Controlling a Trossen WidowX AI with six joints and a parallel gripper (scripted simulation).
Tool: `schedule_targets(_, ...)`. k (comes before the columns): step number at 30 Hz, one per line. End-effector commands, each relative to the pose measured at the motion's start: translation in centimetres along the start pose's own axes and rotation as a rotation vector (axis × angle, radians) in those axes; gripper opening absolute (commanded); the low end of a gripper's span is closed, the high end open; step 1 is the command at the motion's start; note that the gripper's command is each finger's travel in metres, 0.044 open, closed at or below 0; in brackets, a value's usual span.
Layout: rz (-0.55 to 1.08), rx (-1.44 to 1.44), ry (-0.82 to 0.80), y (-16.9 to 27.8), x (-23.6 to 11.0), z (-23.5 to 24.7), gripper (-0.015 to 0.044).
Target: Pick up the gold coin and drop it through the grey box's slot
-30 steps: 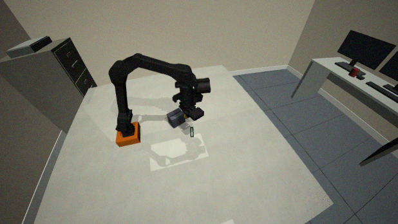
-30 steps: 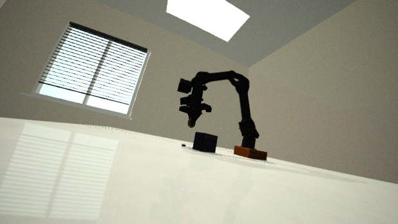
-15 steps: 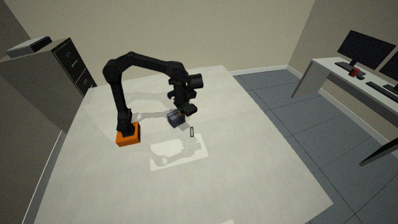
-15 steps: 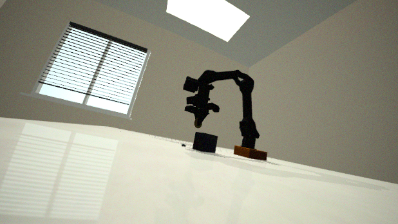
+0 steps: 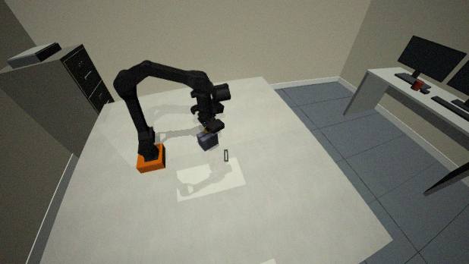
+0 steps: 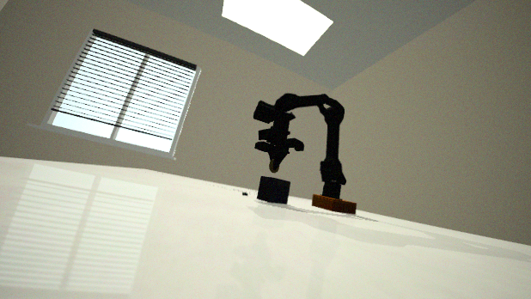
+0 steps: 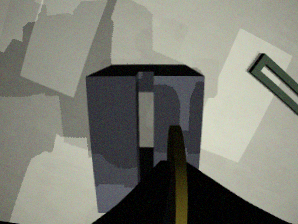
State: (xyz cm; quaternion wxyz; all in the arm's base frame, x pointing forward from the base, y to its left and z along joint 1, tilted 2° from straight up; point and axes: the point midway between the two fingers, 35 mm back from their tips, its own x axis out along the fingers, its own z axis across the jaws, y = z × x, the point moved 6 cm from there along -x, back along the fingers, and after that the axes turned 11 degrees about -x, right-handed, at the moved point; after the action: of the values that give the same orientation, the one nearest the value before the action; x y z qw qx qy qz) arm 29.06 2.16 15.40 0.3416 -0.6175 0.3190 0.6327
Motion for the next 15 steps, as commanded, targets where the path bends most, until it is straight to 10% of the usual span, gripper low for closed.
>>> schedule_targets(1, -0.01, 0.004, 0.005, 0.23, -0.2, 0.81, 0.0)
schedule_targets(15, 0.002, -0.002, -0.001, 0.3, 0.09, 1.1, 0.0)
